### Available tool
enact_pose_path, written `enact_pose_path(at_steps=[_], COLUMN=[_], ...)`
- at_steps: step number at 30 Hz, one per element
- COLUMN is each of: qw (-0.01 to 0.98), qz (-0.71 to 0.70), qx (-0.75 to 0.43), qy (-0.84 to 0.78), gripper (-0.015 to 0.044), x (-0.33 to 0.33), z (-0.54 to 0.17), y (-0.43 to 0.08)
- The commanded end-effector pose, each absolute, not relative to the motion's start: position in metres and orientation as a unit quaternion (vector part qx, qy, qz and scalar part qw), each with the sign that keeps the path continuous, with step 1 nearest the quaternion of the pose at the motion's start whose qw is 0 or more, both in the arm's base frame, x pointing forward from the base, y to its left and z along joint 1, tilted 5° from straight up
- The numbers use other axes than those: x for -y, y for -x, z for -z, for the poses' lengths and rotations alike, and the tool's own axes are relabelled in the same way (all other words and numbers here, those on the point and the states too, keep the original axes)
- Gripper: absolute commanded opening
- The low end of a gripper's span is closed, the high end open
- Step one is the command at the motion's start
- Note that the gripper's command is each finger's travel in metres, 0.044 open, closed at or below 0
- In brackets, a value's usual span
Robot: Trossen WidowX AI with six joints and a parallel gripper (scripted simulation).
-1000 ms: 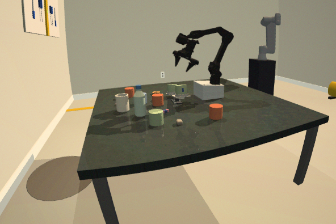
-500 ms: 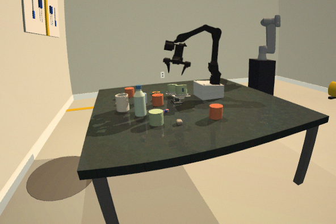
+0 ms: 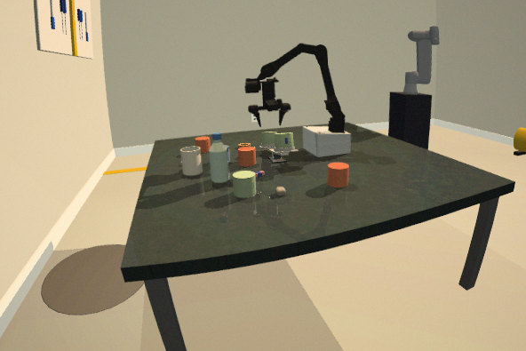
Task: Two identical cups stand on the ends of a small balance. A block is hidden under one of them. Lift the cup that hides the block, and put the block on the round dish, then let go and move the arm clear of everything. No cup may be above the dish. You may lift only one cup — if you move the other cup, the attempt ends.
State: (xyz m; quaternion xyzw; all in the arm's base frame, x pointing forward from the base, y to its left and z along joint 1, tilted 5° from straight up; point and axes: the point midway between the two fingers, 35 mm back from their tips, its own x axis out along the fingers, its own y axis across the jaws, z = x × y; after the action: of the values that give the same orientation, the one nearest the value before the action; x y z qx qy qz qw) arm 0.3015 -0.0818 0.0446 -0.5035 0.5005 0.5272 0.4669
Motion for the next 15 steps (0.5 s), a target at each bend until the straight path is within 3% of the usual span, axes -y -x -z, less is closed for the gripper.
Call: enact_pose_path(at_steps=[1, 15], qw=[0.465, 0.465], qz=[-0.532, -0.532], qx=[-0.492, -0.492], qy=[0.509, 0.509], gripper=[0.044, 0.044], x=[0.083, 0.083], z=[-0.046, -0.022], y=[-0.306, -0.305])
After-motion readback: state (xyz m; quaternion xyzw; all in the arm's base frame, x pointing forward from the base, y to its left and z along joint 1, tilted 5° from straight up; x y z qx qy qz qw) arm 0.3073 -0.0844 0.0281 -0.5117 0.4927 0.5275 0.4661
